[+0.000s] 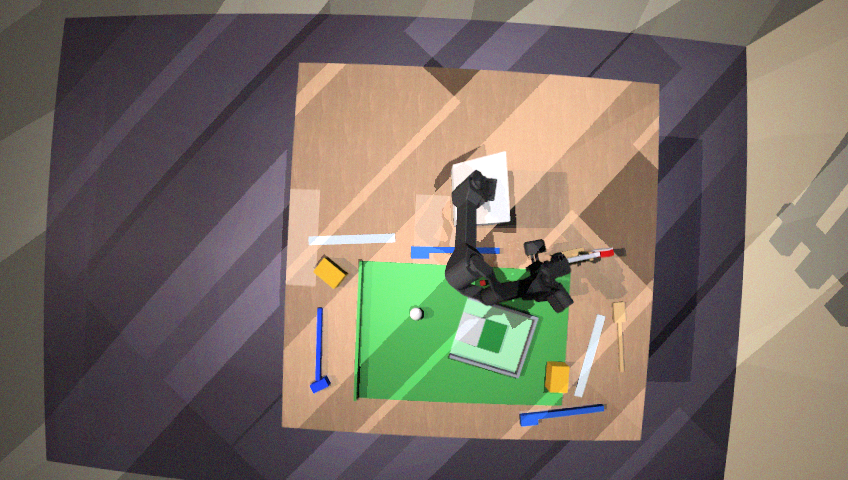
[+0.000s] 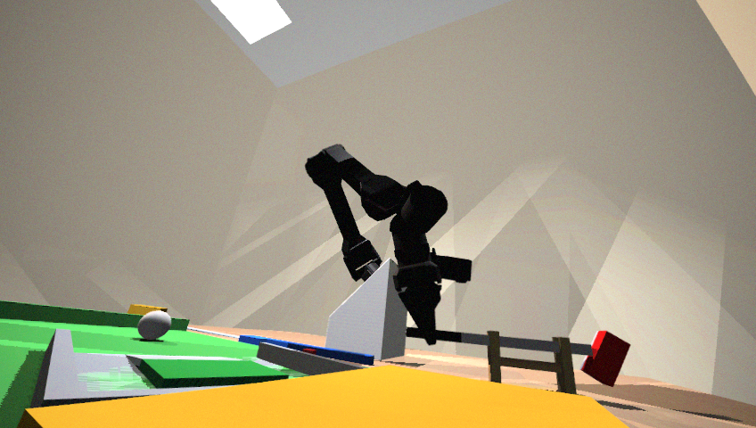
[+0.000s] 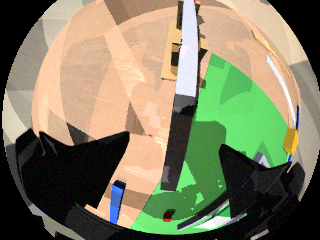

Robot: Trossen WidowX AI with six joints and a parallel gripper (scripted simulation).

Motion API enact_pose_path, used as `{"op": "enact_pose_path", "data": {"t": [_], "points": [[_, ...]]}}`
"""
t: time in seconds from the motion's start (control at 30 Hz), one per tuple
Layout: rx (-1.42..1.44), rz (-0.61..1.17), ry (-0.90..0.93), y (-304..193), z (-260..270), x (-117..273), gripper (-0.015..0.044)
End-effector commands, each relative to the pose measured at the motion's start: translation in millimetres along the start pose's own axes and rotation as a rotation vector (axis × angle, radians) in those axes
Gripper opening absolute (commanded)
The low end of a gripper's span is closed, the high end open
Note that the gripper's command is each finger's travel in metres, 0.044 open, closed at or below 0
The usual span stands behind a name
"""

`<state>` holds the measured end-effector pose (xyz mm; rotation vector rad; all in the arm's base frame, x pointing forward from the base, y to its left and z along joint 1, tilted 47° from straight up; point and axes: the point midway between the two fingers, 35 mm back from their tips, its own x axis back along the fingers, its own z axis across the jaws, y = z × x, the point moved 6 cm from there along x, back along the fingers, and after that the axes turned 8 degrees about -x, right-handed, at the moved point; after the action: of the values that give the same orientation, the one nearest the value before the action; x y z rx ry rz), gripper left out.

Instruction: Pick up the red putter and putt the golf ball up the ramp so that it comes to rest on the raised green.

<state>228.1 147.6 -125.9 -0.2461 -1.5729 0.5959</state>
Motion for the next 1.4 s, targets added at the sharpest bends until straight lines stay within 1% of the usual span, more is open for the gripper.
{"op": "enact_pose_path", "data": {"t": [0.0,0.37,0.87,1.1,1.17,1.37], "points": [[0.003,0.008,0.005,-2.9,1.1,-8.0,0.0440],[0.003,0.009,0.005,-6.2,1.1,-19.4,0.0440],[-0.001,0.003,0.003,-5.2,-0.1,-16.5,0.0046],[-0.001,0.003,0.003,-5.2,-0.1,-16.5,0.0000],[-0.001,0.002,0.003,-3.9,-0.6,-12.9,0.0000],[-0.001,-0.003,0.003,7.7,-2.9,21.7,0.0000]]}}
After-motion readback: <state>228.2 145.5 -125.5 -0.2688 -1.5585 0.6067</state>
